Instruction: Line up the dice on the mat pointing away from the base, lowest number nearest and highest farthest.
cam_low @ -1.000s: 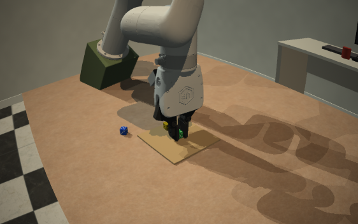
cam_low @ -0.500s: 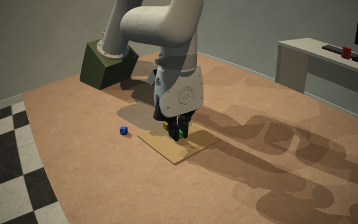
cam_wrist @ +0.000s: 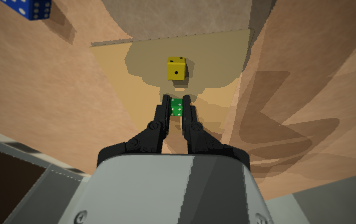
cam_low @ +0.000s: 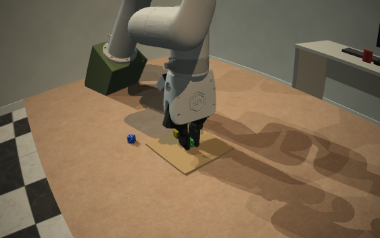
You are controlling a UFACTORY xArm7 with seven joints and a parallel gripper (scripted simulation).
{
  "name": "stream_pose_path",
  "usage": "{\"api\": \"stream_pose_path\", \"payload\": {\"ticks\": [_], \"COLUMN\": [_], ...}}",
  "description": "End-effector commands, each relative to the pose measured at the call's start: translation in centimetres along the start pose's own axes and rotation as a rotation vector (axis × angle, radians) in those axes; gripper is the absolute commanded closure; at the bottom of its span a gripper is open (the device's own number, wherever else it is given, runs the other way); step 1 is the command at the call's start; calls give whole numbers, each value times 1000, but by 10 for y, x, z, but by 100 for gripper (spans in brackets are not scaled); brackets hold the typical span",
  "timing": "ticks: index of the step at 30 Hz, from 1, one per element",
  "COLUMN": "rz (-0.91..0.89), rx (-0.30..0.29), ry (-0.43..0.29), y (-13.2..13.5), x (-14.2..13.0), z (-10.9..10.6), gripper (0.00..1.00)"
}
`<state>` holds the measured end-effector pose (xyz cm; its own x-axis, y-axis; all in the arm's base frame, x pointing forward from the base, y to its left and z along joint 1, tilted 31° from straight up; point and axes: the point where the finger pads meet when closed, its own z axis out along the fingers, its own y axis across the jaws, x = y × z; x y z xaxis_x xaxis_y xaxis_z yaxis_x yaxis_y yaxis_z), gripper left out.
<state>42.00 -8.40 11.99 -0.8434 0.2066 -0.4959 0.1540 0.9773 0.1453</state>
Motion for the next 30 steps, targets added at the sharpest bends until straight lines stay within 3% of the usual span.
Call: {"api": "stream_pose_path", "payload": {"ticks": [1,6,19,30], "rz": [1,1,1,1], "rx": [0,0,0,0], "ry": [-2,-2,-2,-2], "y": [0,0,0,0], "x": [-1,-1,-1,-1], "z": [-1,-1,-1,-1], "gripper": [89,89,69,69]}}
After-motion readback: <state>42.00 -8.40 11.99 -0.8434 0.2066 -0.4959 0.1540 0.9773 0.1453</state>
